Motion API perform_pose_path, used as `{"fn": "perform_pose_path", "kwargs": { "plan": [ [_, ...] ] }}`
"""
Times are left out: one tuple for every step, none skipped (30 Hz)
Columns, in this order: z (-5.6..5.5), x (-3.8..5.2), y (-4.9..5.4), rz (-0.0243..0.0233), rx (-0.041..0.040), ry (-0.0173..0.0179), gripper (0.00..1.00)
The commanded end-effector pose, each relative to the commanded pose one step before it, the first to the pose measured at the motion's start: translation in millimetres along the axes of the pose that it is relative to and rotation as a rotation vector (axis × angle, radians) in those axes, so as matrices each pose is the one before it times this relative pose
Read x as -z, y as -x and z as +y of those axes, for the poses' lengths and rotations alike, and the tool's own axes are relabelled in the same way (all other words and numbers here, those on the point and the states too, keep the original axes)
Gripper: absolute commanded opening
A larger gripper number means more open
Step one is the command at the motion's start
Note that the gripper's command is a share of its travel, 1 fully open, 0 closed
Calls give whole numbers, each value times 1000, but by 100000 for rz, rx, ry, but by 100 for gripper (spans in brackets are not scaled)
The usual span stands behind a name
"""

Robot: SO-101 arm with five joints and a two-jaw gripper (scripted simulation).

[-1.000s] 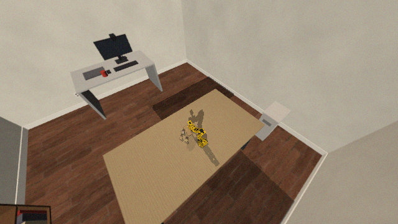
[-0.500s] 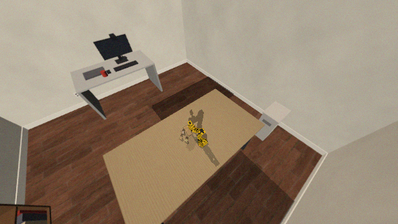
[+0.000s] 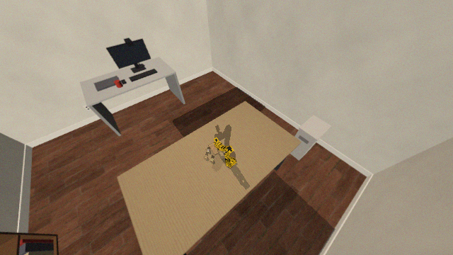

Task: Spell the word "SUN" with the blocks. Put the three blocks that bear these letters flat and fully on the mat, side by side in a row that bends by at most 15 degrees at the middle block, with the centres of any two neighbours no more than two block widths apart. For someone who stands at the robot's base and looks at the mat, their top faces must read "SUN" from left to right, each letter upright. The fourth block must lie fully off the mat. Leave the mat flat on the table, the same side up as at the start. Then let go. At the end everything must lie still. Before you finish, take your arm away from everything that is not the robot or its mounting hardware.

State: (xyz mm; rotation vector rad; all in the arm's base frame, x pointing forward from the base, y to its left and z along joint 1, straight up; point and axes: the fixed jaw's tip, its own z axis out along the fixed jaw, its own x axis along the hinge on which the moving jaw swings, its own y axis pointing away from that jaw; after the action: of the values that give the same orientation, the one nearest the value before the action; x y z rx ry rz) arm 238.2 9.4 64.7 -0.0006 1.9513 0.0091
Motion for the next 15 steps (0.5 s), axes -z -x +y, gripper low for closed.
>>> {"fn": "perform_pose_path", "kwargs": {
  "plan": [
    [1363,-3165,12296,-6685,569,523,0],
    [-2,-234,-646,0,0,0,0],
    [-1,-186,-530,0,0,0,0],
    [-1,-132,-386,0,0,0,0],
    [-1,-79,-234,0,0,0,0],
    [0,-33,-100,0,0,0,0],
    [0,-5,-16,0,0,0,0],
    [0,0,0,0,0,0,0],
    [0,0,0,0,0,0,0],
    [0,-7,-16,0,0,0,0],
    [0,-43,-97,0,0,0,0],
    [-1,-99,-227,0,0,0,0],
    [-1,-162,-376,0,0,0,0],
    [-1,-219,-520,0,0,0,0],
    [-2,-262,-638,0,0,0,0]
  ]
}}
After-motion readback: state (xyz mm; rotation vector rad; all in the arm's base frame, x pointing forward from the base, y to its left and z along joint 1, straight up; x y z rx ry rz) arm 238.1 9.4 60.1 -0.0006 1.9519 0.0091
